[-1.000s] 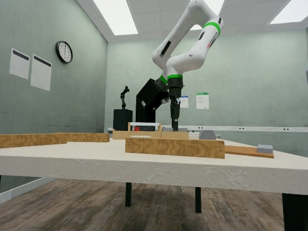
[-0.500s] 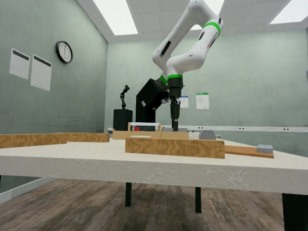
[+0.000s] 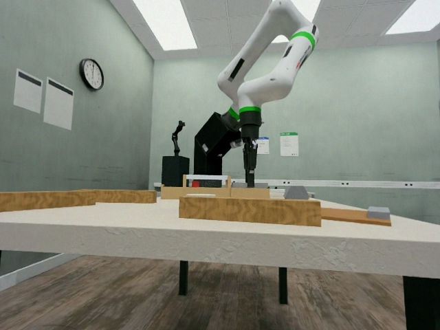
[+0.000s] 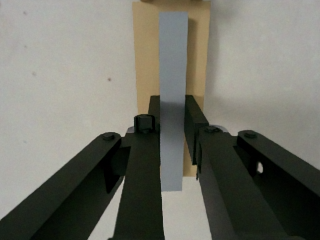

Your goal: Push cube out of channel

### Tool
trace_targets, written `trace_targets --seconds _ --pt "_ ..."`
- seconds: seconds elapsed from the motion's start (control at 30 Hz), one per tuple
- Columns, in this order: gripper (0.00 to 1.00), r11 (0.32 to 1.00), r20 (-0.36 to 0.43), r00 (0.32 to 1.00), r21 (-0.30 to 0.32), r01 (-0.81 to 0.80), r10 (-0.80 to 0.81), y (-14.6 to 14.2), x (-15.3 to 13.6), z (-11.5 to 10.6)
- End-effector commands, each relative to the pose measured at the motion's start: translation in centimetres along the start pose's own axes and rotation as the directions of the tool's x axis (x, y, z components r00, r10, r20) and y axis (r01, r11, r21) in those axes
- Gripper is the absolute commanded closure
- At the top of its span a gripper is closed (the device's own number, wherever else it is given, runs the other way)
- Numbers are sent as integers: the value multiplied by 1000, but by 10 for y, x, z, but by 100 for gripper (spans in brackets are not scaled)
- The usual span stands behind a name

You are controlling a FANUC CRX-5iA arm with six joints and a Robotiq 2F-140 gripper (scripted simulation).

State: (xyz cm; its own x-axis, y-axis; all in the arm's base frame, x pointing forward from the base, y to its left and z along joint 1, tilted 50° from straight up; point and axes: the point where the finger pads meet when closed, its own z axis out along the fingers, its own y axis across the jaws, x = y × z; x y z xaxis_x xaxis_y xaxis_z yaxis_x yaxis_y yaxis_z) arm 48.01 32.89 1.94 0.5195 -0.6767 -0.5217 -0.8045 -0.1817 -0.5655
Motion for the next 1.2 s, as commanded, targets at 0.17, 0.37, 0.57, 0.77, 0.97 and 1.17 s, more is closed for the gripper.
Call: trace_targets --seconds 0.17,0.37,0.57,0.77,0.97,1.17 --pt "90 1000 -1 1000 1 0 0 0 0 0" --pt "90 1000 -1 1000 1 0 0 0 2 0" --pt "90 1000 -1 1000 1 0 0 -1 10 0" --pt "90 1000 -1 1000 1 0 0 -1 26 0" --pt "90 1000 -1 1000 1 0 0 -1 38 0" --pt "90 1000 -1 1000 1 0 0 -1 55 0"
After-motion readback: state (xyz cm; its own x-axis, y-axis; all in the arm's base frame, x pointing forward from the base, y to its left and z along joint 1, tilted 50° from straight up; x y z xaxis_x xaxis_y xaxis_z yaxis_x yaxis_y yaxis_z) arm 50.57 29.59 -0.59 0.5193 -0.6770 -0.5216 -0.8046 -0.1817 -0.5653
